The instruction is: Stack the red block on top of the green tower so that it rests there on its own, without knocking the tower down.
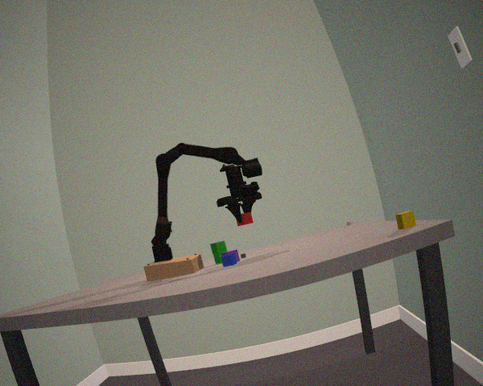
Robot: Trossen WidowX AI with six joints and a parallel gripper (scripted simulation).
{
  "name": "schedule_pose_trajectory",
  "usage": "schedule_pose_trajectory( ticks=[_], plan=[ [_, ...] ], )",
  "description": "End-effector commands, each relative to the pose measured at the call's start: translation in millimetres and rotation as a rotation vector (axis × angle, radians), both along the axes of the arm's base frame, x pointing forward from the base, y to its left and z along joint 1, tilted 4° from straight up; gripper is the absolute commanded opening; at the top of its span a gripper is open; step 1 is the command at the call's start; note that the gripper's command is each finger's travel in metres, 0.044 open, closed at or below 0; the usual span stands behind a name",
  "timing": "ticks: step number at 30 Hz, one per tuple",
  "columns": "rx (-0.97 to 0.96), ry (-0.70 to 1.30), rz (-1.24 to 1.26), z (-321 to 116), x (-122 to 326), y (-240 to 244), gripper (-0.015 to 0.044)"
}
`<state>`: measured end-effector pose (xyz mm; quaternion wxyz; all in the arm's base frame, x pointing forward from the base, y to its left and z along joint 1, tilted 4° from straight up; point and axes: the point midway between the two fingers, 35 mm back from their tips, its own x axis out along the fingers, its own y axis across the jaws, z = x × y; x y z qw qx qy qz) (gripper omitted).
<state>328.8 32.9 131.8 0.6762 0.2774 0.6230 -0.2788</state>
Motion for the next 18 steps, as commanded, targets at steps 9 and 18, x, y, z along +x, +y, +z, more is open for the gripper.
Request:
schedule_pose_trajectory(
  ticks=[9, 18],
  plan=[
    [0.001, -0.003, -0.005, -5, -56, 40, 0.0000],
    [0.001, -0.001, -0.005, -14, -97, 57, 0.0000]
  ],
)
